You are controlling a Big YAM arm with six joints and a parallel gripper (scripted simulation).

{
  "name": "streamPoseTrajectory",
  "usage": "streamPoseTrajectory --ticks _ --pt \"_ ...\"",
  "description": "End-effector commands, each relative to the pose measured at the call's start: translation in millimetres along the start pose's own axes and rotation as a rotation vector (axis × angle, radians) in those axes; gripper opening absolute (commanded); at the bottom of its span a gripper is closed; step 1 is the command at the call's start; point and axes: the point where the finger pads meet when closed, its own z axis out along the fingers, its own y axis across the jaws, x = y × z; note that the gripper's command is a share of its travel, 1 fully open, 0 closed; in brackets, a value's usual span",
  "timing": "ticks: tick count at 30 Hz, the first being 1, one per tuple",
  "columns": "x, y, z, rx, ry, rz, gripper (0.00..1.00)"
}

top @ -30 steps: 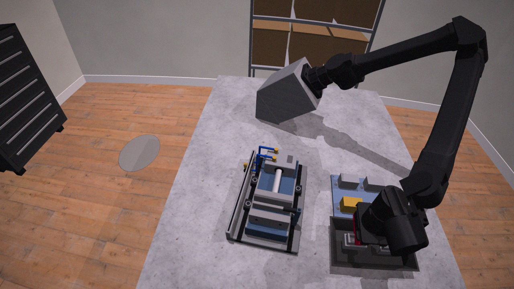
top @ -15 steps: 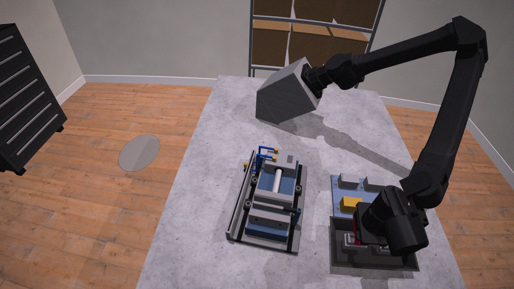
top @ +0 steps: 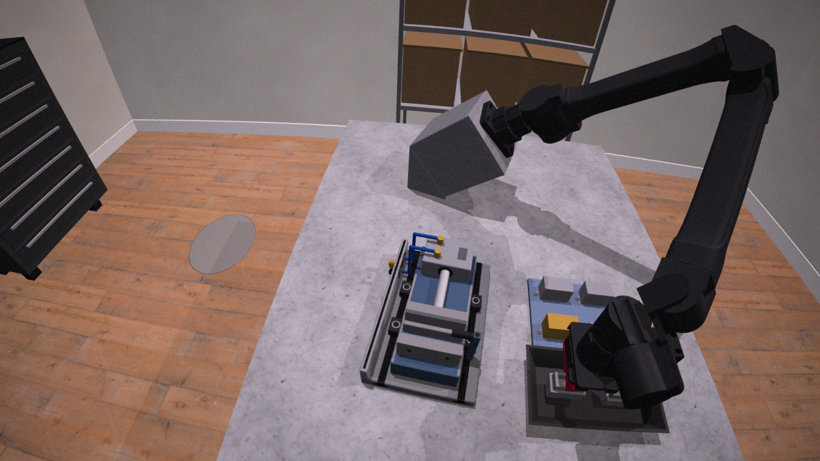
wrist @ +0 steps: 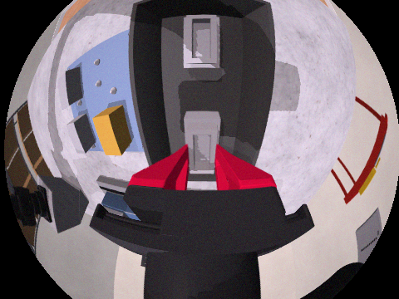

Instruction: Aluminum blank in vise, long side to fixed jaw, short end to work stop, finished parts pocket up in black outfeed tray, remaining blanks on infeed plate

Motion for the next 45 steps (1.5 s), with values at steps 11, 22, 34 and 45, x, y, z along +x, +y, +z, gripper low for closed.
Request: streamPoseTrajectory --ticks 11,22,34,45 --pt "-11.2 -2.8 0.5 0.013 -0.002 -0.023 0.0" --pt "-10.5 -1.5 1.1 0.012 -0.002 -0.021 0.0" --pt "-15.4 -5.7 0.4 0.018 -0.004 -0.033 0.0" --pt "-15.0 -6.5 -0.6 0.021 -0.003 -0.032 0.0"
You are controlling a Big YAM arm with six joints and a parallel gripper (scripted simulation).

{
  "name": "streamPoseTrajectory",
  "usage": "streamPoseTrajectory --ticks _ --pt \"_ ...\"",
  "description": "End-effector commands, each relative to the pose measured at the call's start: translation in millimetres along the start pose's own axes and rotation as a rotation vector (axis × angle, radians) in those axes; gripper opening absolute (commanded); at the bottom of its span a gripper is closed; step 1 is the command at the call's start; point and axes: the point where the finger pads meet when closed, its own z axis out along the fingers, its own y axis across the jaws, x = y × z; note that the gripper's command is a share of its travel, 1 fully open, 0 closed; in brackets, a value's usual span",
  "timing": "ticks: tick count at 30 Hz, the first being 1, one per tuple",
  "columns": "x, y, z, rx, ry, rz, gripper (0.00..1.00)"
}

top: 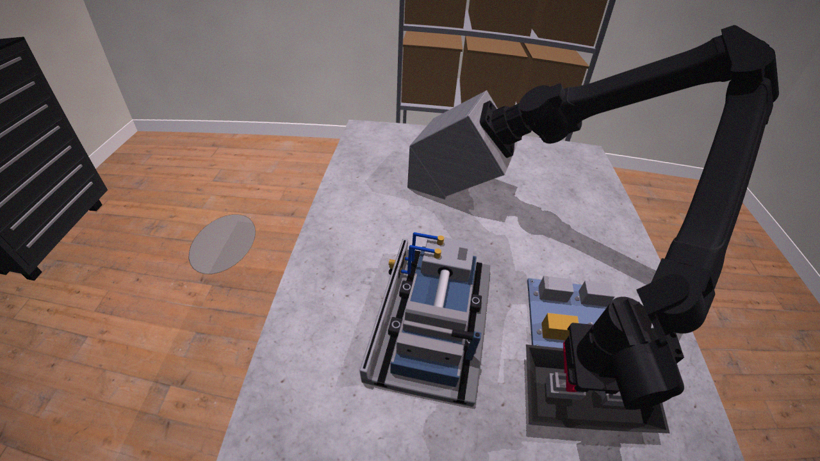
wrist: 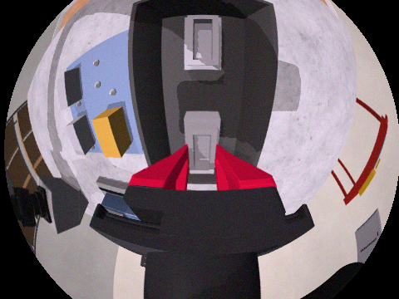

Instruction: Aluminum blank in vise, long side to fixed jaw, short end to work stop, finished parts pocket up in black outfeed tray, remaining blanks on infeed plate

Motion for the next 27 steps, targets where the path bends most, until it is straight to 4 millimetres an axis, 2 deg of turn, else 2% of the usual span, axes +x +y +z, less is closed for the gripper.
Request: streamPoseTrajectory --ticks 1,27 --pt "-13.0 -7.4 -4.1 0.022 -0.003 -0.028 0.0" --pt "-13.8 -5.7 -2.6 0.018 -0.003 -0.028 0.0"
